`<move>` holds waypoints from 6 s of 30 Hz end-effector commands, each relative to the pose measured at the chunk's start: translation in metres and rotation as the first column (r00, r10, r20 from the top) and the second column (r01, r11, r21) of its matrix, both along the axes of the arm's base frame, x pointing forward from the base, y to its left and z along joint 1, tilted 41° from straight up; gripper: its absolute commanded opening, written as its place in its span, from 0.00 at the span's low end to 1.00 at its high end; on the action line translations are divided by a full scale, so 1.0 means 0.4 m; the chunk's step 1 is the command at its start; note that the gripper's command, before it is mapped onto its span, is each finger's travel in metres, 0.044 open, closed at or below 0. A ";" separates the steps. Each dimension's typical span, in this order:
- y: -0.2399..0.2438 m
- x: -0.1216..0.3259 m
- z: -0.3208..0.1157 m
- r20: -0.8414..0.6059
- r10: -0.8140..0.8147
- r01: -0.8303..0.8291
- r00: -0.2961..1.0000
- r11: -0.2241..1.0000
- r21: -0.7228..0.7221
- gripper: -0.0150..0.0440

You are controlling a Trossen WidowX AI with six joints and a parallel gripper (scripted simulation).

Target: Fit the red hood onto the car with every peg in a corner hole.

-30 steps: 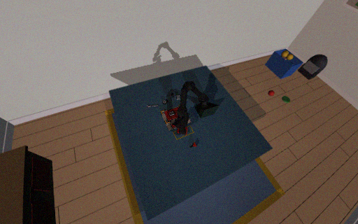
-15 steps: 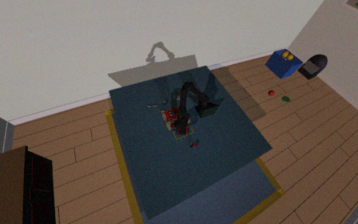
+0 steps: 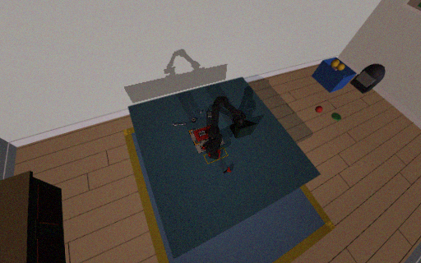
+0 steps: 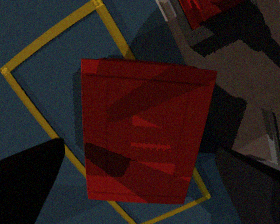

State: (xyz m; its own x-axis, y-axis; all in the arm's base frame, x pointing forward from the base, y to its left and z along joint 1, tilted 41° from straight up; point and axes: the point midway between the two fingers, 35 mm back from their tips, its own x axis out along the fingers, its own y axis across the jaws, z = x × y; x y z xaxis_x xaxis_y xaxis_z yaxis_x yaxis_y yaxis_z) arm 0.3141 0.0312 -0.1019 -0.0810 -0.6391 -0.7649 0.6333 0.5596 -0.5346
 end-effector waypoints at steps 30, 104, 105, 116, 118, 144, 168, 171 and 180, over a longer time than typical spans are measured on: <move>-0.027 -0.005 -0.030 -0.003 0.006 -0.006 1.000 1.000 -0.003 1.00; 0.021 0.049 0.218 -0.106 0.115 -0.112 0.988 0.993 0.036 0.25; 0.011 0.052 0.228 -0.116 0.127 -0.123 0.985 0.992 0.040 0.25; -0.106 0.070 0.330 -0.217 0.254 -0.241 0.942 0.967 0.086 0.25; -0.128 0.070 0.348 -0.235 0.277 -0.262 0.932 0.961 0.094 0.25; -0.304 0.043 0.435 -0.349 0.417 -0.388 0.839 0.909 0.154 0.25; -0.355 0.029 0.377 -0.350 0.417 -0.388 0.839 0.909 0.153 0.25; -0.355 0.029 0.377 -0.350 0.417 -0.388 0.839 0.909 0.153 0.25; -0.355 0.029 0.377 -0.350 0.417 -0.388 0.839 0.909 0.153 0.25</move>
